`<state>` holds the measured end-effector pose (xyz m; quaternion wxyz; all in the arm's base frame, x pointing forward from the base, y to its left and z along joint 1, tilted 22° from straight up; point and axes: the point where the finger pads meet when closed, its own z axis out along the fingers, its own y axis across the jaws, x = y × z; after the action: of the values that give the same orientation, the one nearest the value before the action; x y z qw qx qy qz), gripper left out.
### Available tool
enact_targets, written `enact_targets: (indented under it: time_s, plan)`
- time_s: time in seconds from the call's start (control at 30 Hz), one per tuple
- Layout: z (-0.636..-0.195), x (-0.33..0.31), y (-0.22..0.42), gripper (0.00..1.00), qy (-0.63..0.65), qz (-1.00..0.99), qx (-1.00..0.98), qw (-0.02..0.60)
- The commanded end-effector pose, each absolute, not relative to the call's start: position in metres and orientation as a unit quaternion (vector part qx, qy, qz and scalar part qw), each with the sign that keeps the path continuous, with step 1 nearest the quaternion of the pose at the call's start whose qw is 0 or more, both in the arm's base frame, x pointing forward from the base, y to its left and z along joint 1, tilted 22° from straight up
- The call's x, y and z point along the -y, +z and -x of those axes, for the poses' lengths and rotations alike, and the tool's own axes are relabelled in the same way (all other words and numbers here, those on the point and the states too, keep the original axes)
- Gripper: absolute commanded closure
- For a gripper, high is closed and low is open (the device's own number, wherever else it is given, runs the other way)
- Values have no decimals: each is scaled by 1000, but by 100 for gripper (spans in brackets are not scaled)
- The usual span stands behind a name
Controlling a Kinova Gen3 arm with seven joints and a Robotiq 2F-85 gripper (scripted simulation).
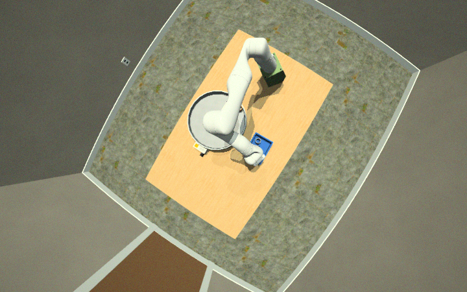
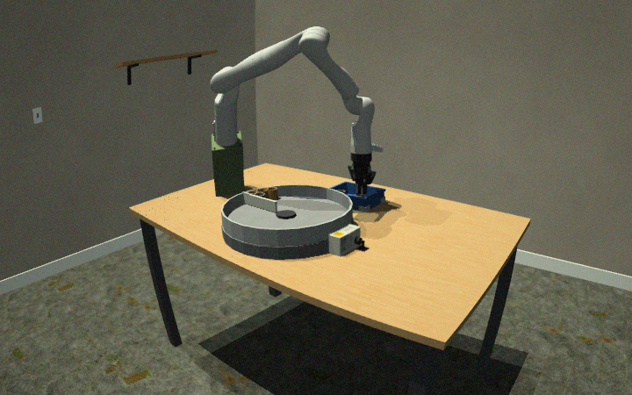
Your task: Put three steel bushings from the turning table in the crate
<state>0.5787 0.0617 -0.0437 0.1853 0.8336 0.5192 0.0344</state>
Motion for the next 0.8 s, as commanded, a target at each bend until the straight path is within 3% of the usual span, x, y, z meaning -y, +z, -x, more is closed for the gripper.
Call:
enact_targets:
  time_s: [0.0, 0.43, 0.6, 0.77]
  plan:
    - [-579, -63, -40, 81, 36, -833, -519, 186]
    - [-579, -64, -39, 81, 36, -833, -519, 186]
    - [-565, -79, 12, 81, 36, -833, -519, 186]
    - [-565, -79, 12, 81, 36, -833, -519, 186]
